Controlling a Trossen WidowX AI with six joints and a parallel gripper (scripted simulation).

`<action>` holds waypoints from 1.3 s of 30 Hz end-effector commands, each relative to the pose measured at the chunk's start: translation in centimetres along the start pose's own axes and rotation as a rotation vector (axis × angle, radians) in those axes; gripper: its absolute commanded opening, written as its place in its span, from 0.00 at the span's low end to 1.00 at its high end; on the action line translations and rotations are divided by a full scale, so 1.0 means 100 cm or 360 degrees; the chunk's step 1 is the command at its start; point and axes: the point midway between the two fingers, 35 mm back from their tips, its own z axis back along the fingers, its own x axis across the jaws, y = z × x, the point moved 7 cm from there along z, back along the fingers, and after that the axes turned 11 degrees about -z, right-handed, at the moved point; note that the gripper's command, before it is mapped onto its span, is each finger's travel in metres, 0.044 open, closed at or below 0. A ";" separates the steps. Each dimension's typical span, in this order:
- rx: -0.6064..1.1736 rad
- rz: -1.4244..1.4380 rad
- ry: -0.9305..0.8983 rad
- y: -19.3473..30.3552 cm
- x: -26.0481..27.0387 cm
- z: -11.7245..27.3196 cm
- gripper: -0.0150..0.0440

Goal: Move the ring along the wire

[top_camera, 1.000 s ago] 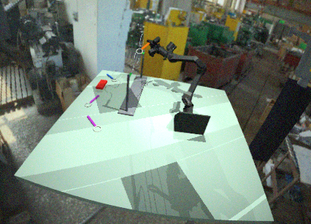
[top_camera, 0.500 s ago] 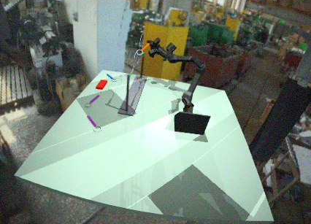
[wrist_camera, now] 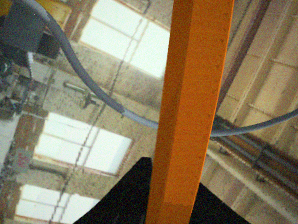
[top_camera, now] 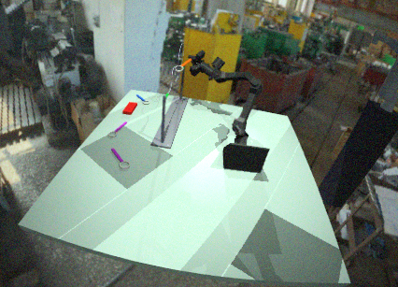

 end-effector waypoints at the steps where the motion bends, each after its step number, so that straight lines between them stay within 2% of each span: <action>1: 0.0018 -0.0089 -0.0052 -0.001 0.010 0.000 0.00; 19: 0.0162 -0.0679 -0.0373 -0.008 0.055 0.015 0.00; 39: 0.0327 -0.1361 -0.0748 -0.036 0.096 0.040 0.00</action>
